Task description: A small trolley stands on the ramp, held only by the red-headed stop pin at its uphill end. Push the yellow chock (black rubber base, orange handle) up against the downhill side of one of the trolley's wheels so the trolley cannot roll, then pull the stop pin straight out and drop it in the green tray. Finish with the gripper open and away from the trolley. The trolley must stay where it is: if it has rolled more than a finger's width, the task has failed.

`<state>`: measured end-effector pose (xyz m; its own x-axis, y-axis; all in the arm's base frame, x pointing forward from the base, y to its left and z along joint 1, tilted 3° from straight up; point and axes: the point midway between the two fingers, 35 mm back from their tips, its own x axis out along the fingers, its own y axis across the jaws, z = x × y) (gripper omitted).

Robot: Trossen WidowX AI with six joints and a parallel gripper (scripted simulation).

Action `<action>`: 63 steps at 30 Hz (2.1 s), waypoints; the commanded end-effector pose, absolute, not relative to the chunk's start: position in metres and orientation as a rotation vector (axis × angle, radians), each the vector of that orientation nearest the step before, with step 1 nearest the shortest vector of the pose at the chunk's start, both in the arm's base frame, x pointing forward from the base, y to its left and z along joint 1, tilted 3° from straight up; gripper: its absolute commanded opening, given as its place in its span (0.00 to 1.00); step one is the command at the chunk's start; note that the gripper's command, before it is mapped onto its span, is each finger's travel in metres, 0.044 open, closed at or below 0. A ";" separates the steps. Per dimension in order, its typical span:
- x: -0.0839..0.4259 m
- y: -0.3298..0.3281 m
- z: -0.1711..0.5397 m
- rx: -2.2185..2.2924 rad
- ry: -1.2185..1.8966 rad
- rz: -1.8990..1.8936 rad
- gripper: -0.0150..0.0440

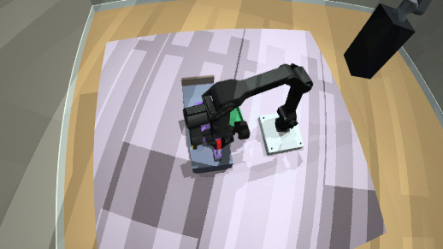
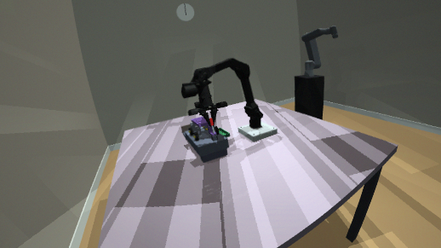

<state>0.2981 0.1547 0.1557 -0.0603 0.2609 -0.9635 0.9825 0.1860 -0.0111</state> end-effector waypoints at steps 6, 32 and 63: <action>0.298 0.155 0.163 1.248 1.513 -0.943 0.25; 0.298 0.155 0.171 1.248 1.513 -0.943 0.25; 0.294 0.180 0.178 1.250 1.515 -0.942 0.25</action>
